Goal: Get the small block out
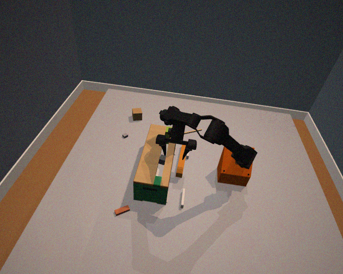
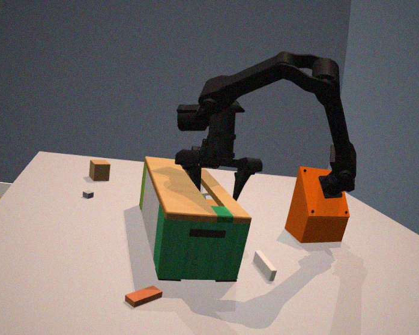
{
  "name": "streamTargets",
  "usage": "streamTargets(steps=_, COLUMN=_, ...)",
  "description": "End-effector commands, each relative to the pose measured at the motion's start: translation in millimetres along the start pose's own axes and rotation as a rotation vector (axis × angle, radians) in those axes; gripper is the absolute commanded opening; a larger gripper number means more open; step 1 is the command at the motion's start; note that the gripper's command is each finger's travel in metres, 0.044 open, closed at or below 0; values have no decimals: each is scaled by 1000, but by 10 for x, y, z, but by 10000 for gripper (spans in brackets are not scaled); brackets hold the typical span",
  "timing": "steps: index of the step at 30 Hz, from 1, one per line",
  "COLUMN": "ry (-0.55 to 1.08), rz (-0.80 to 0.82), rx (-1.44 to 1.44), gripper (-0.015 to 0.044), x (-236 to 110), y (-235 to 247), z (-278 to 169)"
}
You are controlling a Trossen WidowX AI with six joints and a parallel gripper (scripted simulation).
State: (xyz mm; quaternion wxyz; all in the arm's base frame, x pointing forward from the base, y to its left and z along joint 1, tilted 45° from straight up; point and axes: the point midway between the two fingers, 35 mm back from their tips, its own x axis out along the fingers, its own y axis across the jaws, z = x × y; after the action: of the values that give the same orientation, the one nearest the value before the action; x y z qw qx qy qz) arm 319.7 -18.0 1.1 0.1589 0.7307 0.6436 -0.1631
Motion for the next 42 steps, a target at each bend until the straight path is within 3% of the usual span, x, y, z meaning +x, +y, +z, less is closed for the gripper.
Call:
streamTargets(steps=1, ry=3, rz=-2, rx=-1, gripper=400, x=41, y=-4, z=-98)
streamTargets(steps=25, ry=5, rz=-2, rx=-1, gripper=400, x=188, y=-1, z=-519)
streamTargets(steps=42, ry=5, rz=-2, rx=-1, gripper=400, x=160, y=4, z=-437)
